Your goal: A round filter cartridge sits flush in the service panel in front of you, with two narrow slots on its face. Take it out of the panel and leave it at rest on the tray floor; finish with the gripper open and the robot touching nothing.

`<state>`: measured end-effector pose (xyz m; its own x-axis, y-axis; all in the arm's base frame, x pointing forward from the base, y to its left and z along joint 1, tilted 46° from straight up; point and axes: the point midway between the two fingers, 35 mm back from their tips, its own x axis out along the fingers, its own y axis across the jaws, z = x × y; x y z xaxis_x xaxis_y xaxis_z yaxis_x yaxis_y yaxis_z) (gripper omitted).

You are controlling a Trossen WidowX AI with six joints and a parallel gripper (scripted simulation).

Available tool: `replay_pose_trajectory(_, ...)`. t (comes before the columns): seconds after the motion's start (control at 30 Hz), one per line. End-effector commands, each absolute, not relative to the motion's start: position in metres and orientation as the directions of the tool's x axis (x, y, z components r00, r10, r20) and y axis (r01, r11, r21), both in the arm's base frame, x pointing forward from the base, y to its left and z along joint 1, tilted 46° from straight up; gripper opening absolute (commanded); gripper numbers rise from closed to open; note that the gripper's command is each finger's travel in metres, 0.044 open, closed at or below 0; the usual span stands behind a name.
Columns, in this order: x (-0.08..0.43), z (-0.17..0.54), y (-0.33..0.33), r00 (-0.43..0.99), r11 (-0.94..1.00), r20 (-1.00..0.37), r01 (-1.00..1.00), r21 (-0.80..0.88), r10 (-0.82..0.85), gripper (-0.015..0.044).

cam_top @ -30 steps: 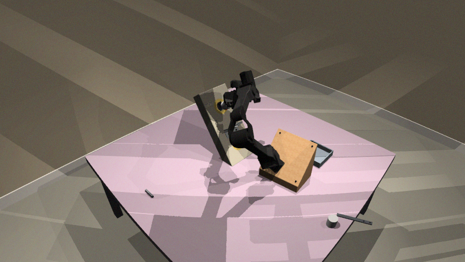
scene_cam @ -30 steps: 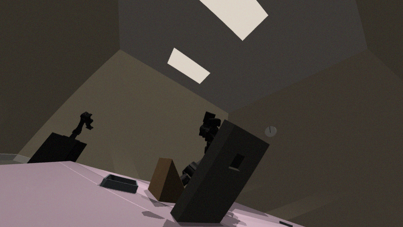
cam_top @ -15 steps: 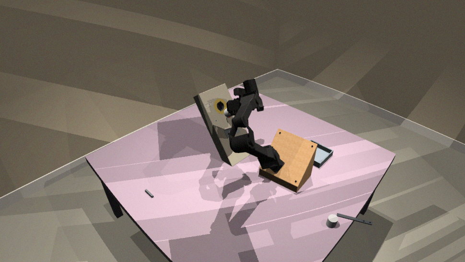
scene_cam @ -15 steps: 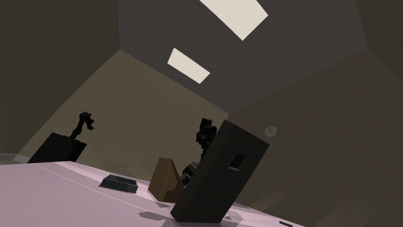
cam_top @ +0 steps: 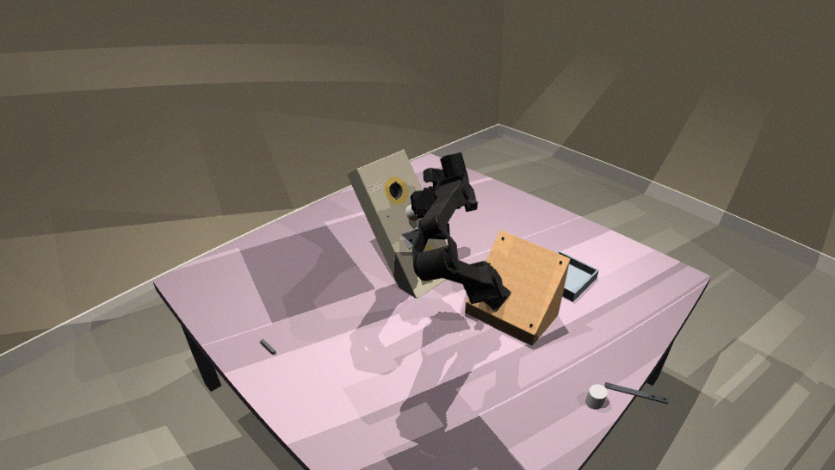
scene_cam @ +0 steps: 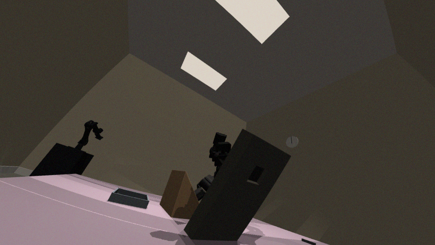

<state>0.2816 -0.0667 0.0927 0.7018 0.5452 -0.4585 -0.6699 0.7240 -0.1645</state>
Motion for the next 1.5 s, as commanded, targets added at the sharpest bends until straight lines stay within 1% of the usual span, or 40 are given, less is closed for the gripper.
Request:
replay_pose_trajectory(0.0,0.282,0.093,-0.067,0.703,0.724,-0.458,-0.67,-0.166,0.544,0.0096)
replay_pose_trajectory(0.37,0.279,0.093,-0.065,0.708,0.722,-0.452,-0.668,-0.179,0.543,0.0096)
replay_pose_trajectory(0.6,0.322,0.133,-0.101,0.708,0.722,-0.452,-0.668,-0.18,0.542,0.0096)
replay_pose_trajectory(0.73,0.326,0.138,-0.104,0.708,0.722,-0.452,-0.668,-0.18,0.542,0.0096)
replay_pose_trajectory(1.03,0.333,0.185,-0.151,0.713,0.72,-0.453,-0.666,-0.196,0.536,0.0332)
replay_pose_trajectory(1.13,0.333,0.189,-0.155,0.713,0.72,-0.452,-0.665,-0.197,0.535,0.0411)
replay_pose_trajectory(1.17,0.333,0.187,-0.153,0.708,0.727,-0.458,-0.664,-0.173,0.538,0.0385)
replay_pose_trajectory(1.2,0.331,0.18,-0.149,0.691,0.746,-0.474,-0.659,-0.1,0.546,0.0359)
replay_pose_trajectory(1.27,0.322,0.157,-0.133,0.621,0.786,-0.528,-0.597,0.162,0.58,0.0306)
replay_pose_trajectory(1.37,0.301,0.124,-0.105,0.482,0.769,-0.6,-0.367,0.524,0.639,0.0305)
replay_pose_trajectory(1.43,0.285,0.107,-0.088,0.384,0.722,-0.631,-0.166,0.672,0.674,0.0305)
replay_pose_trajectory(1.47,0.28,0.102,-0.083,0.356,0.707,-0.637,-0.105,0.7,0.684,0.0305)
